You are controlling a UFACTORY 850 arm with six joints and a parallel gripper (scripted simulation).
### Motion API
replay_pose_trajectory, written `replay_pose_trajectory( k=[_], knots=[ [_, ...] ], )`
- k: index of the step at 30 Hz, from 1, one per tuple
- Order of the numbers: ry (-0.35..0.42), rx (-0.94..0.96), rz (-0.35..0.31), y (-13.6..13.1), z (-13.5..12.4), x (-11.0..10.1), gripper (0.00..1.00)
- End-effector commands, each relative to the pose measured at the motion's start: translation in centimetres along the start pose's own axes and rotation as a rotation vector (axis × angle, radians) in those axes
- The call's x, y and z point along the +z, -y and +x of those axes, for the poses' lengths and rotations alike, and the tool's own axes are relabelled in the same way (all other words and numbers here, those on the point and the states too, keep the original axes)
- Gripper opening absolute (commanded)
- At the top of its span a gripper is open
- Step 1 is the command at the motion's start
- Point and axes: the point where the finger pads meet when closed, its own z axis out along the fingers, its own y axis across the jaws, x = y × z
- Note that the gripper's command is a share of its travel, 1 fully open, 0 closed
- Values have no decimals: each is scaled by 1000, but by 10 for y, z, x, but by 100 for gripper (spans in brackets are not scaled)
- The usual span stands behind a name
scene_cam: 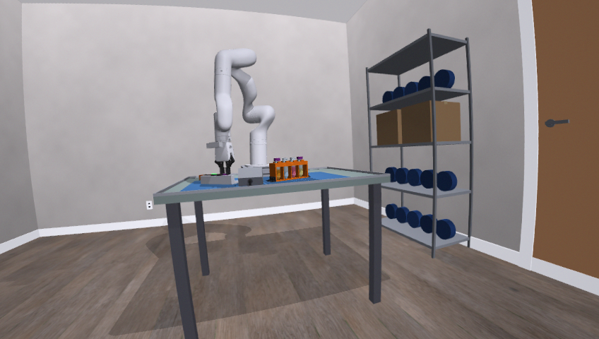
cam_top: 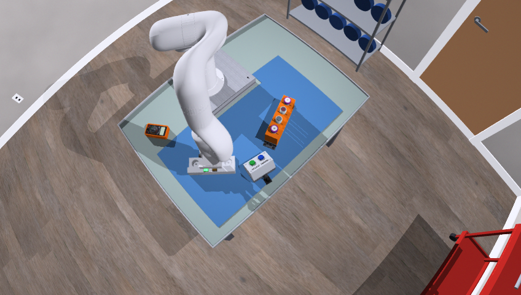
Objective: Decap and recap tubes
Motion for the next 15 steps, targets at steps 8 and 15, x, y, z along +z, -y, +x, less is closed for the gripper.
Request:
replay_pose_trajectory(
  k=[8,15],
  knots=[
    [7,0,-6,0,1,-43,0],
    [7,0,-6,1,1,-78,0]
  ],
)
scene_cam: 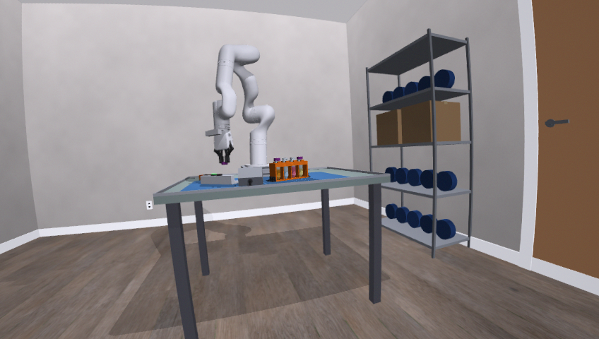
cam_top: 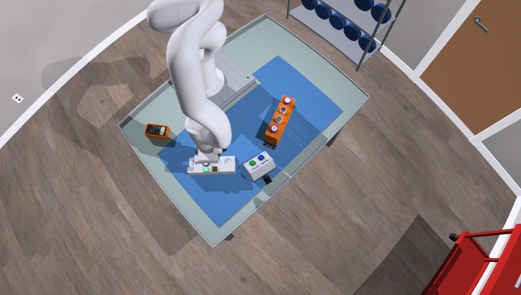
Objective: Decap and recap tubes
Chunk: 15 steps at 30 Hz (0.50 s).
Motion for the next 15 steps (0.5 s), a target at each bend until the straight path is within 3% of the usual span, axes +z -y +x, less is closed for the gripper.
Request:
replay_pose_trajectory(
  k=[1,8,11,15],
  knots=[
    [31,3,-41,2,2,-21,0],
    [31,3,-41,3,2,-45,0],
    [31,3,-41,3,2,-45,0],
    [31,-9,-41,31,-15,-44,0]
  ],
)
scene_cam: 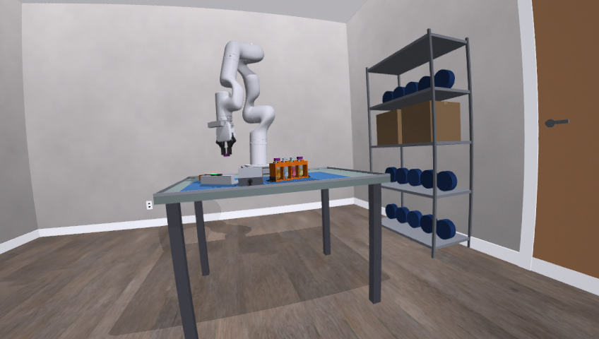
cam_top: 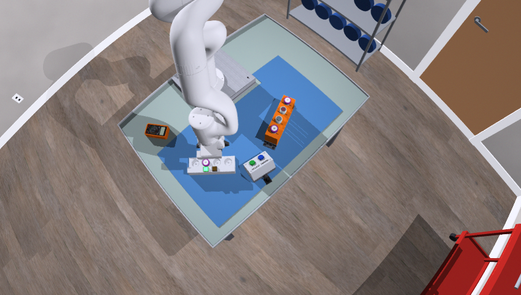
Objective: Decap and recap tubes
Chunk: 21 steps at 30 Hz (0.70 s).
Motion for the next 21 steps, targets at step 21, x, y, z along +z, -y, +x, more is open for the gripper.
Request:
replay_pose_trajectory(
  k=[21],
  knots=[
    [1,-2,-5,151,-93,0,0]
  ],
)
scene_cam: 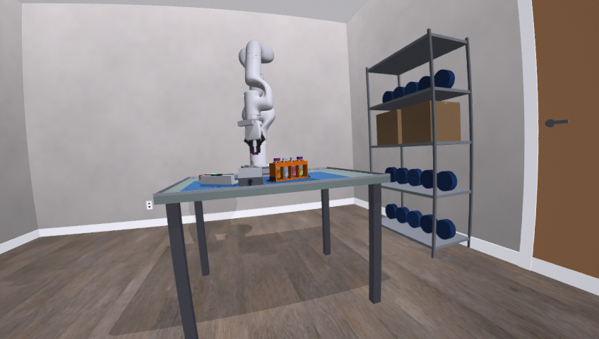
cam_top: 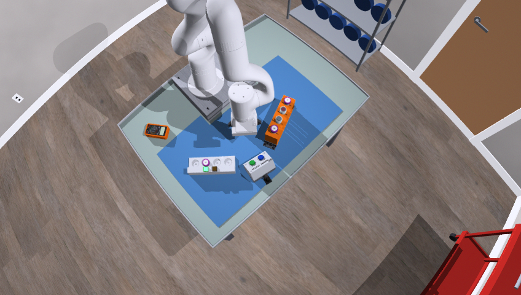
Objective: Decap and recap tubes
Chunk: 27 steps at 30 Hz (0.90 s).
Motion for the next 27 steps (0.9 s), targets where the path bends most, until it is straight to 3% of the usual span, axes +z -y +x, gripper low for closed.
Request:
replay_pose_trajectory(
  k=[1,17,19,27],
  knots=[
    [-4,2,-7,20,-11,0,0],
    [-4,2,-7,127,-77,1,0],
    [-4,2,-7,127,-77,1,0],
    [-4,2,-7,175,-106,1,0]
  ],
)
